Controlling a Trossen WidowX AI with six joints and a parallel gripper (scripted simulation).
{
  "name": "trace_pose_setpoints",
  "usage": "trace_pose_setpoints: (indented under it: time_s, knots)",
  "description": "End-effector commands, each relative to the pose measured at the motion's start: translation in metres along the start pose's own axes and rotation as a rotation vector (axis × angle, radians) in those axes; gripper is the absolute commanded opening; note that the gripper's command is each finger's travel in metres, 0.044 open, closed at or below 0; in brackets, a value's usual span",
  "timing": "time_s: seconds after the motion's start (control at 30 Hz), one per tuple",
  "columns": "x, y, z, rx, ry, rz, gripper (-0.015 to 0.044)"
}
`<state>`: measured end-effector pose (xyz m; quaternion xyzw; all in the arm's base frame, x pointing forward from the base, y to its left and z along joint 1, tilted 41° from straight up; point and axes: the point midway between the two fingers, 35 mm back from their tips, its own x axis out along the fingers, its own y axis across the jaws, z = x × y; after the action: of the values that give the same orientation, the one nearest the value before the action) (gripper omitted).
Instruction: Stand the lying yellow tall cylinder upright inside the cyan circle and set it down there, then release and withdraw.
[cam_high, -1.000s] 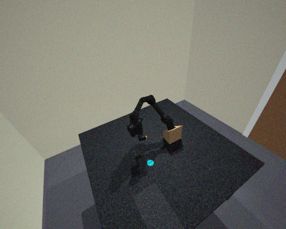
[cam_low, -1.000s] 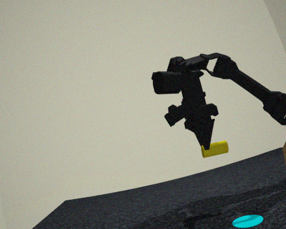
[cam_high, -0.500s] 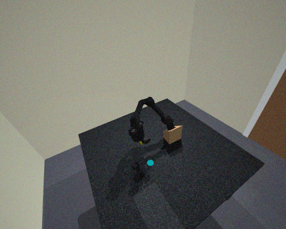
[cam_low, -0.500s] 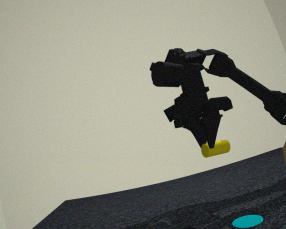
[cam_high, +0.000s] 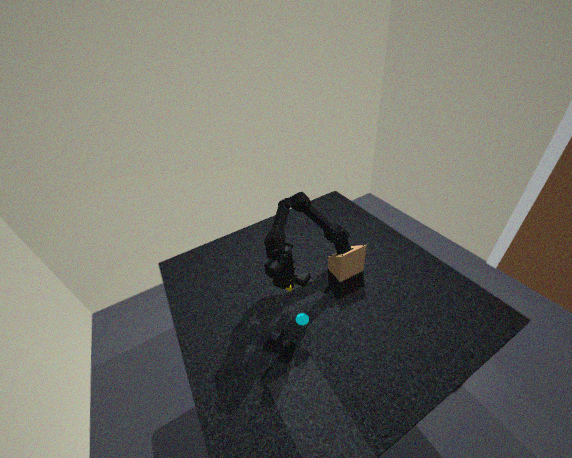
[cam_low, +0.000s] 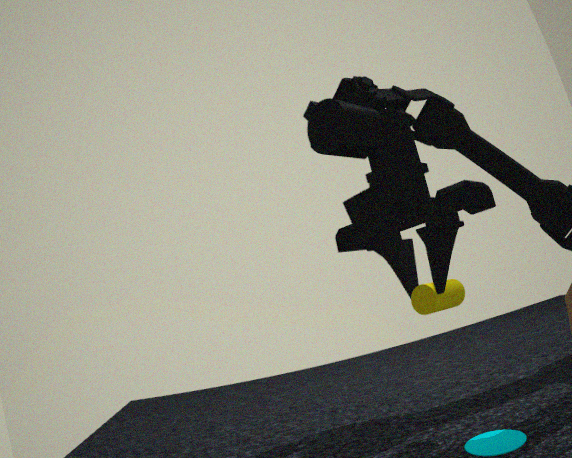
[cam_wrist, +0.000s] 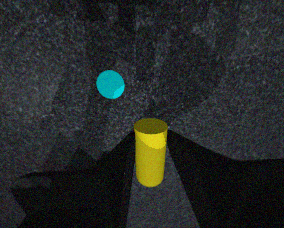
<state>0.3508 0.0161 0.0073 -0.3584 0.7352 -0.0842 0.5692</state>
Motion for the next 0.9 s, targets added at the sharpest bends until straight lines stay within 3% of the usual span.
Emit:
trace_pose_setpoints:
  time_s: [0.0,0.67,0.87]
  knots:
    - [0.001,0.011,0.007,-0.096,0.004,0.004,0.0105]
    - [0.006,0.070,0.038,-0.599,0.019,-0.007,0.0105]
    - [0.007,0.072,0.039,-0.615,0.017,-0.003,0.0105]
